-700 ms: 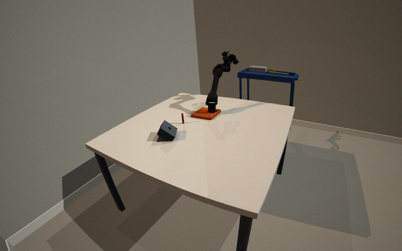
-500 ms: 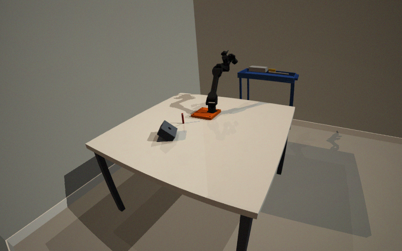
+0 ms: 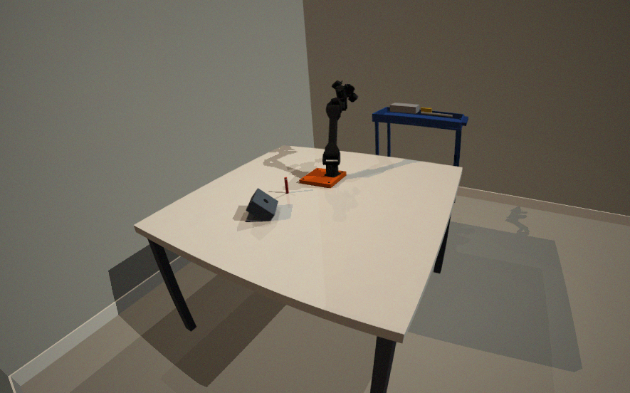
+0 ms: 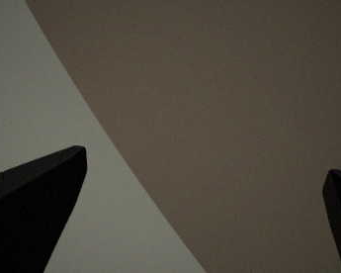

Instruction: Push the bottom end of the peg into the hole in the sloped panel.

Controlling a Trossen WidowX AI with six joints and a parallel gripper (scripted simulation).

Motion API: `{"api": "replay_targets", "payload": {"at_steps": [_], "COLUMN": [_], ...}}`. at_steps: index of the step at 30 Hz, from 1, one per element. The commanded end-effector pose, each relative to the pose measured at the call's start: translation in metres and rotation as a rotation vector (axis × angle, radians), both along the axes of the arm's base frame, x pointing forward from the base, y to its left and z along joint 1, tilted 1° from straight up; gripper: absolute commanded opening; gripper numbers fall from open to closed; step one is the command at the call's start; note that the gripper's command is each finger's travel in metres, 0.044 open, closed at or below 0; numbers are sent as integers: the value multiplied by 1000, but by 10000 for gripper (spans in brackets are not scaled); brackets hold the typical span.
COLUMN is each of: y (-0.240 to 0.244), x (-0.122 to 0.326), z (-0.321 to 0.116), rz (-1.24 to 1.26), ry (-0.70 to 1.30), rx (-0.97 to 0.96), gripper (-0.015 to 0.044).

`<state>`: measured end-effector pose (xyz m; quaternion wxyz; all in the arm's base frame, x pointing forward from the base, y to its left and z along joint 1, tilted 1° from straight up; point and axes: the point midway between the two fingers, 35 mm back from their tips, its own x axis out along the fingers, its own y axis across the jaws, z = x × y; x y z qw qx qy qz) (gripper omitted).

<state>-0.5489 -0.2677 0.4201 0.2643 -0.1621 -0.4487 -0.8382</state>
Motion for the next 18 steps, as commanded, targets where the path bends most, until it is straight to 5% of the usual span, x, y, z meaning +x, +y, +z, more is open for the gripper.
{"api": "replay_targets", "payload": {"at_steps": [1, 18], "y": [-26, -131], "x": [14, 88], "z": [-5, -22], "rz": [47, 257], "ry": [-29, -129], "rx": [24, 141], "gripper": [440, 440]}}
